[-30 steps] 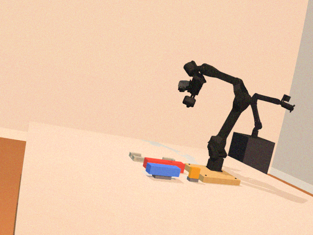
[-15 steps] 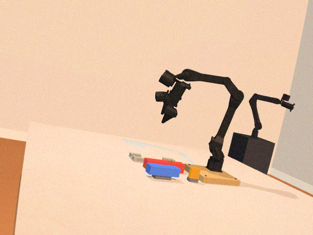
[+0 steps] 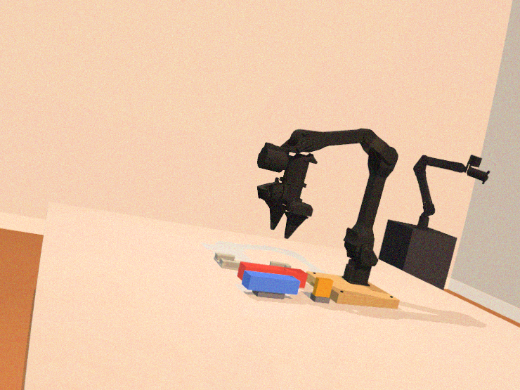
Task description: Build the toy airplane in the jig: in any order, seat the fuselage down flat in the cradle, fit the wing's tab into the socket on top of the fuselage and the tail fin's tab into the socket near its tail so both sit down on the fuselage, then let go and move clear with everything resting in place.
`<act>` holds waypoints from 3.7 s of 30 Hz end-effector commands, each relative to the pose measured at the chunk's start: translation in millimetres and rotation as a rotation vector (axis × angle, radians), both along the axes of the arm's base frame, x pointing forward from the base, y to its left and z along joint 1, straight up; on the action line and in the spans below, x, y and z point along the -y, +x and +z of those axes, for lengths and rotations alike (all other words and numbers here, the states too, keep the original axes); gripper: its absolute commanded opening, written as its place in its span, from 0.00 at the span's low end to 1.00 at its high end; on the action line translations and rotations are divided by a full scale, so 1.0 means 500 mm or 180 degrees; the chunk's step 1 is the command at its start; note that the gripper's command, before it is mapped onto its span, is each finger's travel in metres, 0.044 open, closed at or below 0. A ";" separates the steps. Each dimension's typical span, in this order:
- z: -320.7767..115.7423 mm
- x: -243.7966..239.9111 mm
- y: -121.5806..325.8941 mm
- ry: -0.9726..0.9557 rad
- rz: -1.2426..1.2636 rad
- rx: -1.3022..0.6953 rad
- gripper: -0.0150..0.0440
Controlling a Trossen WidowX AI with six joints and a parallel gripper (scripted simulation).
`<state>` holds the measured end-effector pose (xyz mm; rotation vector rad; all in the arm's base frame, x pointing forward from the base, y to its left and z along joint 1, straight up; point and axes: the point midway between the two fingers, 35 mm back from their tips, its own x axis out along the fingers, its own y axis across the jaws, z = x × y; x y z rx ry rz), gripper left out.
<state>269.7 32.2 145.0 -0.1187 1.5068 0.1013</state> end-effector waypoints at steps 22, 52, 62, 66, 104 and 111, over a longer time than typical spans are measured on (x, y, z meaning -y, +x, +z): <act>-0.150 -0.020 -0.006 0.0056 -0.0001 -0.0113 1.00; -0.229 -0.022 -0.003 0.0056 -0.0001 -0.0114 1.00; -0.249 -0.021 -0.005 0.0056 -0.0001 -0.0114 1.00; -0.249 -0.021 -0.005 0.0056 -0.0001 -0.0114 0.87; -0.135 -0.023 0.010 0.0057 -0.0013 -0.0115 0.25; -0.091 -0.023 0.008 0.0057 -0.0009 -0.0113 0.25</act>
